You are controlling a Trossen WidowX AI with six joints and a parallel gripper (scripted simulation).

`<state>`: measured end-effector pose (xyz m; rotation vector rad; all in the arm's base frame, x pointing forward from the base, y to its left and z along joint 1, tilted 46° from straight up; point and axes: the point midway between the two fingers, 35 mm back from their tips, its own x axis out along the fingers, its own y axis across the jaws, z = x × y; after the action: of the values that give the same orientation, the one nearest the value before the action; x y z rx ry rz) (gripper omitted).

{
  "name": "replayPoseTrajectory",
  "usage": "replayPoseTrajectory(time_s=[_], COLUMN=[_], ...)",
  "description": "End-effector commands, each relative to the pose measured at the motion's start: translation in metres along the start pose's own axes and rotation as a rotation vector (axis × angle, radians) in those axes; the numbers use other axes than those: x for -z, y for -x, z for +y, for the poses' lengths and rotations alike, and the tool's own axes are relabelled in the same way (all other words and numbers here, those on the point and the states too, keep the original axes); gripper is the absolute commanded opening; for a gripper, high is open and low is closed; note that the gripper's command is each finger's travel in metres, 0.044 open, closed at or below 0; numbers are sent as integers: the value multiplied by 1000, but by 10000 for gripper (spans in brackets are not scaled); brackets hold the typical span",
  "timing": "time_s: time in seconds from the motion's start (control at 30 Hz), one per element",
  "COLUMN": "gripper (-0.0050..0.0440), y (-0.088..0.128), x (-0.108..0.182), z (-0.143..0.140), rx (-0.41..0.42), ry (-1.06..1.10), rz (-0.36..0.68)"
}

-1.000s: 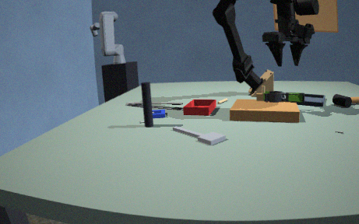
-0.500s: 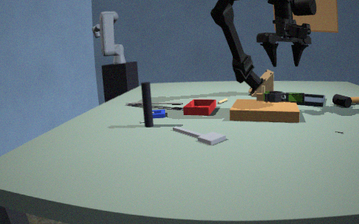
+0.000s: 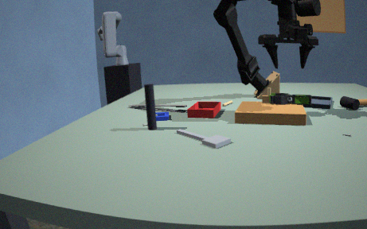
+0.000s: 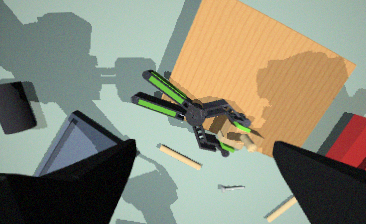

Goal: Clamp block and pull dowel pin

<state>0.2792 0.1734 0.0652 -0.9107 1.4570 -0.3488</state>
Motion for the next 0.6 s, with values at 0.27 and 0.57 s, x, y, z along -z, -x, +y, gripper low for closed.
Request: replayPoseTrajectory(time_s=[0.27,0.57], gripper=[440,440], y=[-4,-5], x=[4,7], z=[-7,-12], rx=[3,3], ry=[-186,-348], rz=[6,7])
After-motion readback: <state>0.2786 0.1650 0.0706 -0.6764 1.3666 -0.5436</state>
